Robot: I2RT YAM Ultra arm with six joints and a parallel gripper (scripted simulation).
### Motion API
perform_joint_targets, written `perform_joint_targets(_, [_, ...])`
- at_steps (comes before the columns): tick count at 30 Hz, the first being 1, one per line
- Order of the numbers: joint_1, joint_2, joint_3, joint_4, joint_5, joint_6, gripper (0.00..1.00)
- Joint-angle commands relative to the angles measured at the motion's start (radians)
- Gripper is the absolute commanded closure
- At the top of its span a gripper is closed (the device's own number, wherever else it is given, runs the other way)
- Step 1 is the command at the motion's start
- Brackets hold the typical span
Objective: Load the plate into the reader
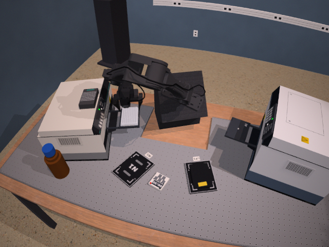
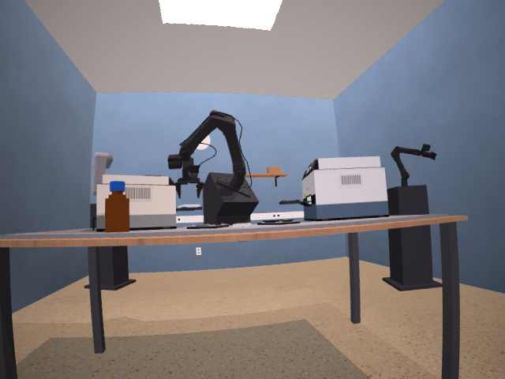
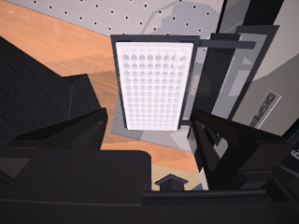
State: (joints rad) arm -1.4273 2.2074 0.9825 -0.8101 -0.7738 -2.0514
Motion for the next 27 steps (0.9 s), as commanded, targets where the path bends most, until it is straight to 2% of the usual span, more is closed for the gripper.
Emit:
perform_joint_targets(1, [-0.002, -0.003, -0.011, 0.033, -0.021, 0.025, 0.00])
perform_joint_targets(6, [0.022, 0.020, -0.033, 0.066, -0.027, 0.045, 0.00])
perform_joint_targets(11, [0.018, 0.007, -0.036, 0.088, -0.032, 0.058, 0.00])
perform_joint_targets(12, [0.015, 0.012, -0.005, 0.096, -0.033, 0.063, 0.00])
perform_joint_targets(15, [0.045, 0.030, -0.051, 0.116, -0.037, 0.076, 0.00])
perform_joint_targets(27, [0.070, 0.044, -0.077, 0.198, -0.052, 0.127, 0.00])
